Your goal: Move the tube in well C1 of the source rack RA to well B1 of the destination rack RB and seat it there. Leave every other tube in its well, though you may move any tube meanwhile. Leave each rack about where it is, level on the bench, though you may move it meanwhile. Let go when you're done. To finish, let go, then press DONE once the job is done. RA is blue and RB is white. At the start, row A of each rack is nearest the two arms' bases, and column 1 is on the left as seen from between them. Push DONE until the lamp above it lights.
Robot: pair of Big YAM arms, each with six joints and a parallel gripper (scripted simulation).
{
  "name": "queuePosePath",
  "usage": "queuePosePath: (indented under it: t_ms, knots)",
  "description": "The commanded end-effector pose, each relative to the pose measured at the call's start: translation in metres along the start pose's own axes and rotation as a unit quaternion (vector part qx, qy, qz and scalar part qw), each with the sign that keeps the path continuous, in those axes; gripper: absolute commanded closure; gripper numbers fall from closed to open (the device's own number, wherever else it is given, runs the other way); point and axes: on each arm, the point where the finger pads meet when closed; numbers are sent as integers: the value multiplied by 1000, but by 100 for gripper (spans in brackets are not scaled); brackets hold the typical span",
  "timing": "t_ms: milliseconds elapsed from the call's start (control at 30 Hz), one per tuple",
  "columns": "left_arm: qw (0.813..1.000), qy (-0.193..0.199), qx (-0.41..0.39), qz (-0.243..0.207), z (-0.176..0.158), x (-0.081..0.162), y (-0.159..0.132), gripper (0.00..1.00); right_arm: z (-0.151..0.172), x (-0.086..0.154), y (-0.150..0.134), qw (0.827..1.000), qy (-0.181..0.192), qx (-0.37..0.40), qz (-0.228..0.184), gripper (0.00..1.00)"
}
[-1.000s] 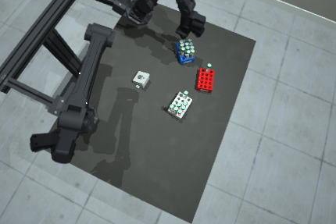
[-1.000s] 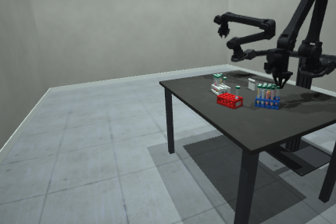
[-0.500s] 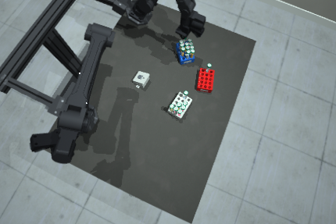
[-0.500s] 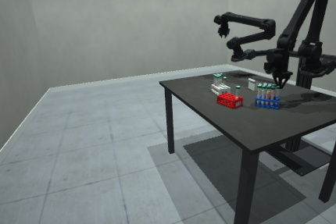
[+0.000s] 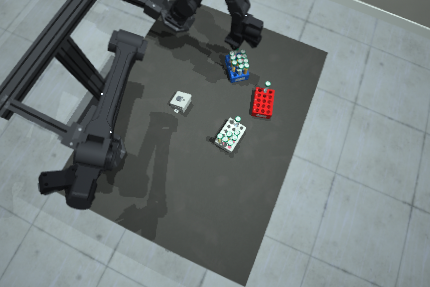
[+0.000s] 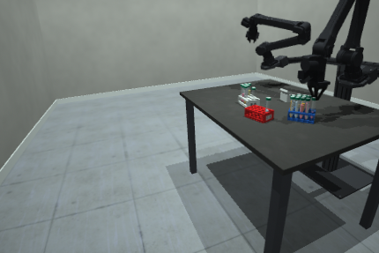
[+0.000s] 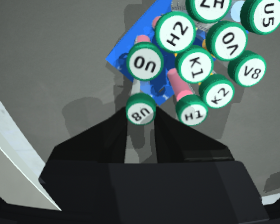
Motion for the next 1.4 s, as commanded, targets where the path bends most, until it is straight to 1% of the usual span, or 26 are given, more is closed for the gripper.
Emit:
queuePosePath:
  t_ms: [0, 867, 900, 1067, 1100, 1367]
  knots:
    - [1000, -6, 0, 9, -1, -7, -7, 76, 11, 11, 6, 1000, 16, -4, -4, 70]
    - [1000, -6, 0, 9, -1, -7, -7, 76, 11, 11, 6, 1000, 16, -4, -4, 70]
    - [1000, -6, 0, 9, -1, -7, -7, 70, 11, 11, 6, 1000, 16, -4, -4, 70]
    - [1000, -5, 0, 10, -1, -7, -8, 70, 11, 11, 6, 1000, 16, -4, -4, 70]
    - [1000, -1, 0, -2, 2, 0, 4, 70, 11, 11, 6, 1000, 16, -4, -4, 70]
    - [1000, -1, 0, -2, 2, 0, 4, 70, 11, 11, 6, 1000, 16, -4, -4, 70]
Point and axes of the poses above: on each arm, the point where the finger pads meet when closed, its own x axis back along the fingers, its own z axis across the jaws, y = z × x, and after that the axes turned 15 degrees about -x, right-handed
